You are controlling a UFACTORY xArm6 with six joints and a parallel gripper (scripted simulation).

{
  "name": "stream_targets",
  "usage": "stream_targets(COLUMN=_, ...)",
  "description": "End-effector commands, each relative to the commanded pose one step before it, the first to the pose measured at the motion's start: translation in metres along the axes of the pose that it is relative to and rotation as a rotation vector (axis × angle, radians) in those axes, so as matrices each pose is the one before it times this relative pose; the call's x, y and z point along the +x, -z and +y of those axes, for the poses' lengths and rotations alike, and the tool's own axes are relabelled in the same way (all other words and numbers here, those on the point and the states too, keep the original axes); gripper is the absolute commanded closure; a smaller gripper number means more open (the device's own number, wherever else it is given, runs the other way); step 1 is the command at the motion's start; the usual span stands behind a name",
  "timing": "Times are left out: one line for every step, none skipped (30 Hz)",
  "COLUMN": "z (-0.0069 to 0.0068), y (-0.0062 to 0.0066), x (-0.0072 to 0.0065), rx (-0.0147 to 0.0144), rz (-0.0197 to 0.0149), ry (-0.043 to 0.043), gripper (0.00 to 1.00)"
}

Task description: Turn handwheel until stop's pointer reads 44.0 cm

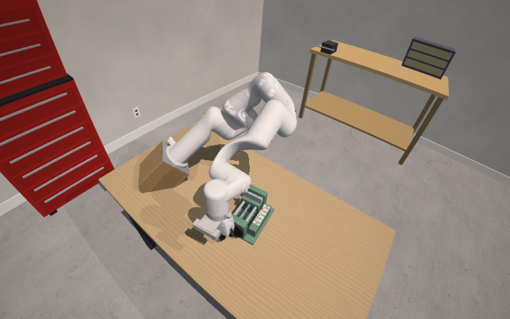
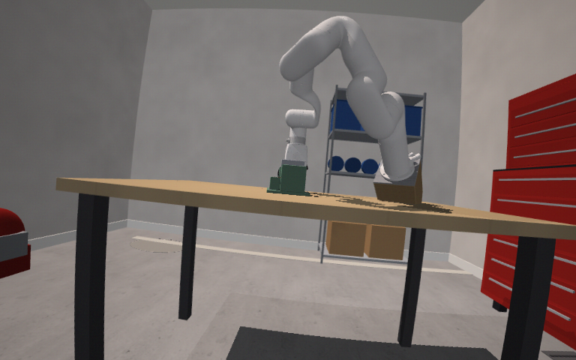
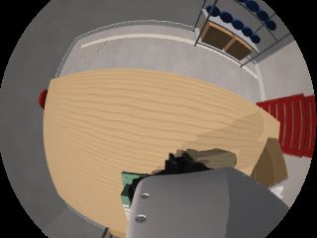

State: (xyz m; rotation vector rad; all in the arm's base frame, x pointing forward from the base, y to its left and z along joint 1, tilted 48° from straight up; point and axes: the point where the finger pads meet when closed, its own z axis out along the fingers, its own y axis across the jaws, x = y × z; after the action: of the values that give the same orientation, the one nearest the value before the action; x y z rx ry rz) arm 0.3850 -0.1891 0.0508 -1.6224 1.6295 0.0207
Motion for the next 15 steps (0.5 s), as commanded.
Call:
stream_targets(z=0.00084, y=0.00299, x=0.00065, rx=0.00083, rz=0.00210, ry=0.00007, gripper=0.94)
stream_targets(z=0.00012, y=0.00041, x=0.00000, rx=0.00000, rz=0.00000, ry=0.00000, gripper=0.94)
stream_targets(z=0.00011, y=0.00040, x=0.00000, rx=0.00000, rz=0.00000, ry=0.00000, gripper=0.94)
stream_targets(z=0.00010, y=0.00038, x=0.00000, rx=0.00000, rz=0.00000, ry=0.00000, gripper=0.94)
stream_targets(z=0.00010, y=0.00036, x=0.00000, rx=0.00000, rz=0.00000, ry=0.00000, gripper=0.94)
stream_targets(z=0.00010, y=0.00034, x=0.00000, rx=0.00000, rz=0.00000, ry=0.00000, gripper=0.94)
stream_targets(z=0.00009, y=0.00032, x=0.00000, rx=0.00000, rz=0.00000, ry=0.00000, gripper=0.94)
stream_targets(z=0.00009, y=0.00031, x=0.00000, rx=0.00000, rz=0.00000, ry=0.00000, gripper=0.94)
stream_targets(z=0.00000, y=0.00000, x=0.00000, rx=0.00000, rz=0.00000, ry=0.00000, gripper=0.94)
stream_targets(z=0.00000, y=0.00000, x=0.00000, rx=0.00000, rz=0.00000, ry=0.00000, gripper=0.94)
stream_targets(z=0.00008, y=0.00029, x=0.00000, rx=0.00000, rz=0.00000, ry=0.00000, gripper=0.94)
stream_targets(z=0.00008, y=0.00027, x=0.00000, rx=0.00000, rz=0.00000, ry=0.00000, gripper=0.94)
stream_targets(z=0.00007, y=0.00026, x=0.00000, rx=0.00000, rz=0.00000, ry=0.00000, gripper=0.94)
stream_targets(z=0.00007, y=0.00024, x=0.00000, rx=0.00000, rz=0.00000, ry=0.00000, gripper=0.94)
stream_targets(z=0.00006, y=0.00022, x=0.00000, rx=0.00000, rz=0.00000, ry=0.00000, gripper=0.94)
